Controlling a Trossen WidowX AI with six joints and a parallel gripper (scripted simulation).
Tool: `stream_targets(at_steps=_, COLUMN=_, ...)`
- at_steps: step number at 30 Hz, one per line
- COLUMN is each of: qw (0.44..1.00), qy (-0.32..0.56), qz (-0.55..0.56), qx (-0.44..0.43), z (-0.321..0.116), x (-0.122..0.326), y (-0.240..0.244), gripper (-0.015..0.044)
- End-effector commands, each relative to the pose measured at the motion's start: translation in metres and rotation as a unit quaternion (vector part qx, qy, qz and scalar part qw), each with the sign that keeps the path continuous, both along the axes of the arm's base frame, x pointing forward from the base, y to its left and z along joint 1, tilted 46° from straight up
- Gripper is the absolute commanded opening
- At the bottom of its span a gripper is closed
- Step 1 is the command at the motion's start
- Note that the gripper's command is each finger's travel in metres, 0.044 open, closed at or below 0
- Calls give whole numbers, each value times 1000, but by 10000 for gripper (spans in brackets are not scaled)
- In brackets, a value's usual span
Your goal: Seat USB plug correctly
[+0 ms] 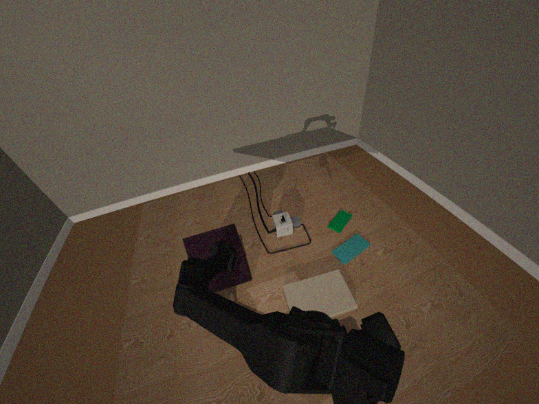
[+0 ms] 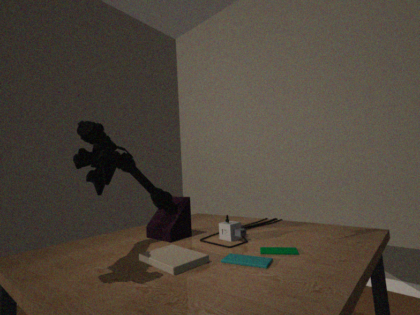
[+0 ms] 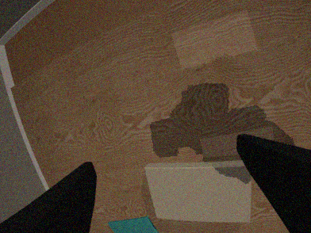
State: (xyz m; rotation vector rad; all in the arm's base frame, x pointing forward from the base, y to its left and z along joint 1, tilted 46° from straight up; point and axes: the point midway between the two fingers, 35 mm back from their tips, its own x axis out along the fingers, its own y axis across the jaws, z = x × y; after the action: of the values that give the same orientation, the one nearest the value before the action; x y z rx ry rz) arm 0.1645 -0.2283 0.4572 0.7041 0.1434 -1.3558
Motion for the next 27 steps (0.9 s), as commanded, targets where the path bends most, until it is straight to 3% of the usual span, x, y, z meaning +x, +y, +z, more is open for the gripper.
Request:
stream_targets(at_steps=1, qw=1000, qy=2, qz=3, qx=1, z=-2, x=2, y=0, gripper=426)
stream_targets(at_steps=8, qw=976, qy=166, qz=134, qx=33, z=-74, x=79, y=2, gripper=440)
stream_targets(at_steps=13, qw=926, qy=289, qz=239, qx=43, z=-130, x=132, y=21, gripper=440)
stream_targets(at_steps=20, qw=826, qy=427, qz=366, qx=40, z=-211, x=188, y=73, gripper=440)
stream_targets(at_steps=27, qw=653, qy=579, qz=488, qx=19, z=-303, x=214, y=136, gripper=440)
